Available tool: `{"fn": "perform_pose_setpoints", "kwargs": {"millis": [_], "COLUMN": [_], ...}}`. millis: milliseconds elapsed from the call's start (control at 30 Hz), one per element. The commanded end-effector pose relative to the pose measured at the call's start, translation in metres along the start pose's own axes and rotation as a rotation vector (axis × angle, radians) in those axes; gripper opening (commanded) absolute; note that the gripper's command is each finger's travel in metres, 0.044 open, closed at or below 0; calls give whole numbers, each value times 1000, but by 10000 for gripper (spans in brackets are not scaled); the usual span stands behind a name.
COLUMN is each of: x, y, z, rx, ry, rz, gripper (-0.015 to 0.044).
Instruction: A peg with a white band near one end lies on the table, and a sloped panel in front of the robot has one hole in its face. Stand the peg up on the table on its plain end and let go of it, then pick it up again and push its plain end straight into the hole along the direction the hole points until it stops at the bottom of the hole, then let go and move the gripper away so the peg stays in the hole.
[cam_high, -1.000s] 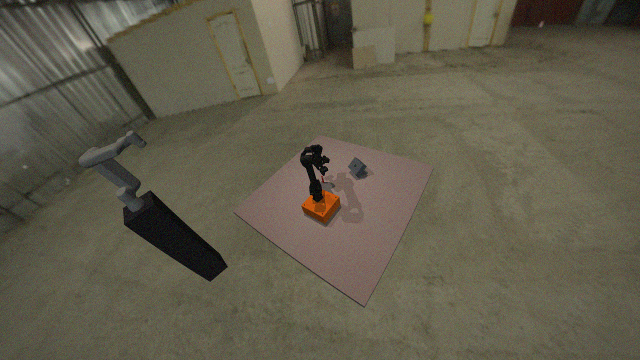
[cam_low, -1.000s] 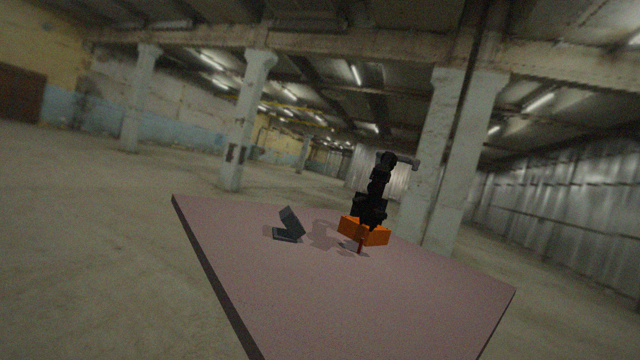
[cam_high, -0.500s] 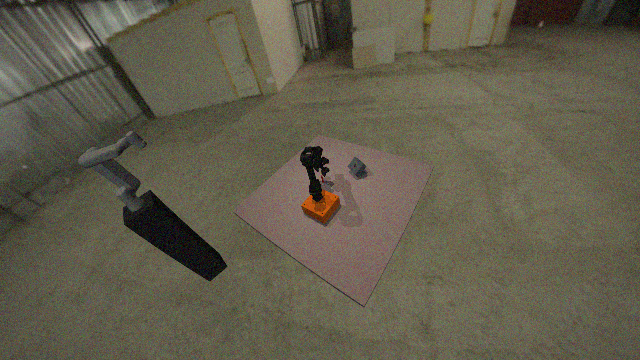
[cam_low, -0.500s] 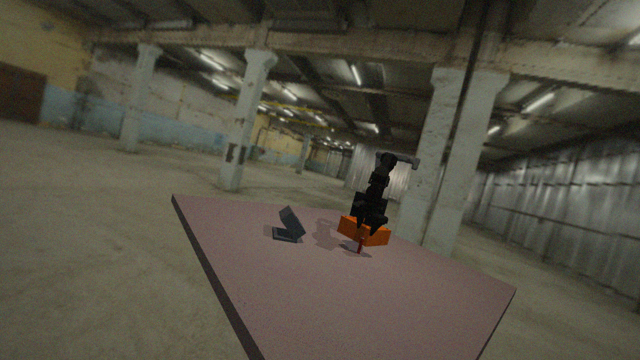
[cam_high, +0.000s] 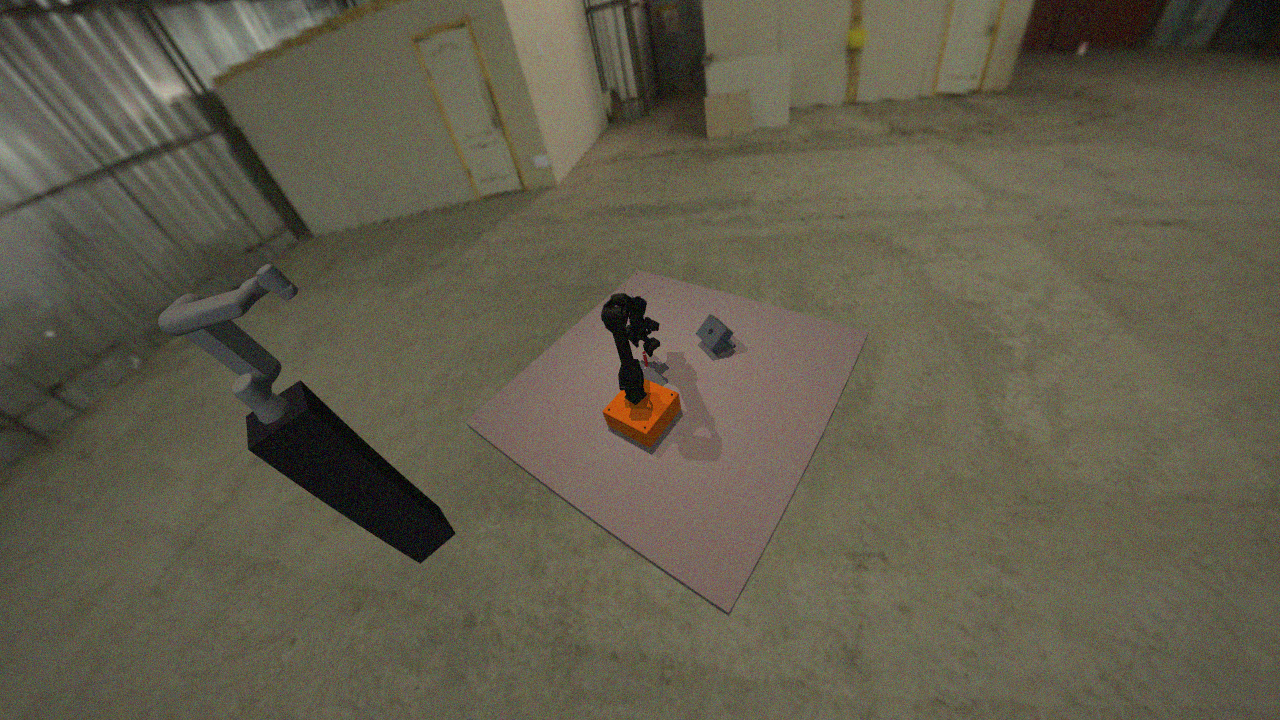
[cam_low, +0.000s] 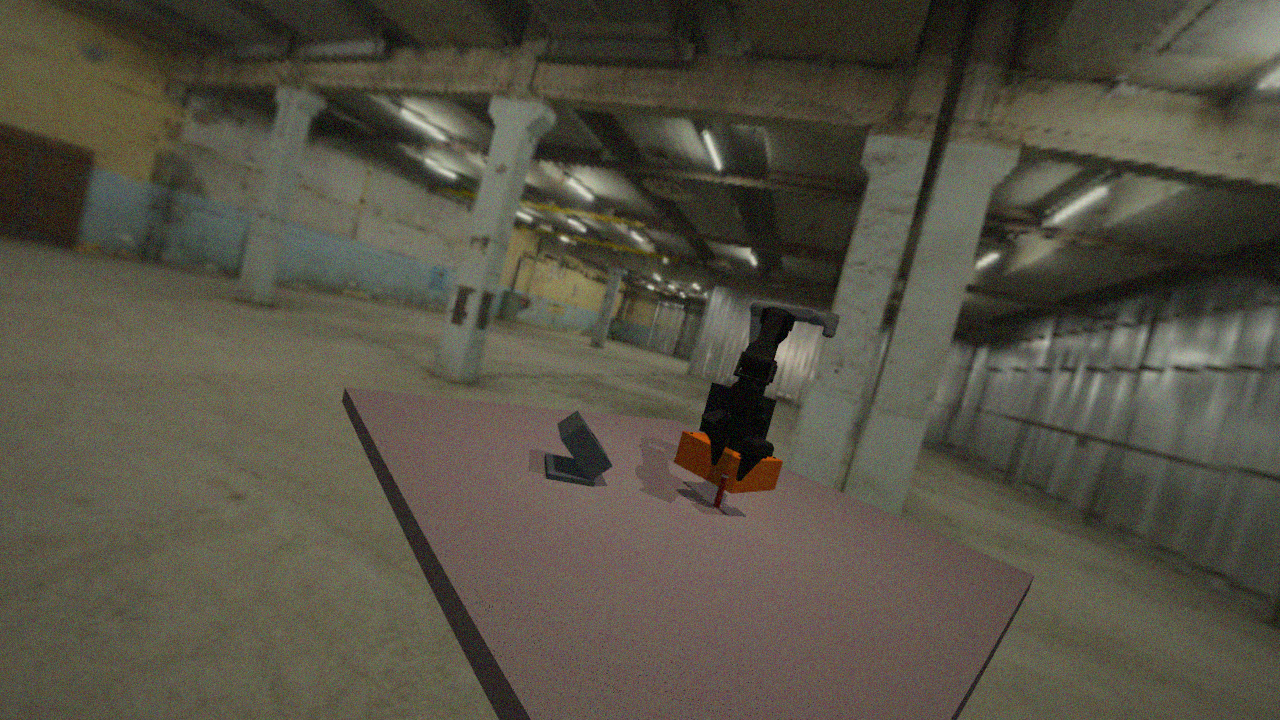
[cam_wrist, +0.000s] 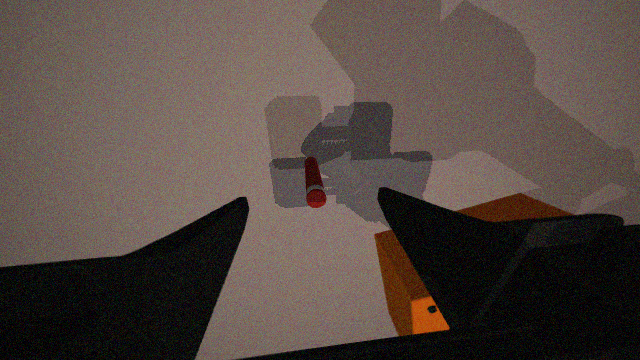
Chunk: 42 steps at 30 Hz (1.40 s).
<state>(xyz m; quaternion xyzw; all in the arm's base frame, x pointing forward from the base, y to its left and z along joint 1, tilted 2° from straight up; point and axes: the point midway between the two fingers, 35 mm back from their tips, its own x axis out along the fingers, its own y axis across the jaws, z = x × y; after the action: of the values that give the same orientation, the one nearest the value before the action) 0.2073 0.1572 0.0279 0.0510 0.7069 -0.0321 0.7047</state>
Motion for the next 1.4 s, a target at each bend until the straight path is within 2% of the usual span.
{"fn": "perform_pose_setpoints", "kwargs": {"millis": [0, 833, 1367], "x": [8, 44, 41], "y": [0, -1, -1], "z": [-1, -3, -2], "rx": [-5, -5, -4], "ry": [5, 5, 2], "rz": [2, 2, -2], "gripper": [440, 440, 20]}}
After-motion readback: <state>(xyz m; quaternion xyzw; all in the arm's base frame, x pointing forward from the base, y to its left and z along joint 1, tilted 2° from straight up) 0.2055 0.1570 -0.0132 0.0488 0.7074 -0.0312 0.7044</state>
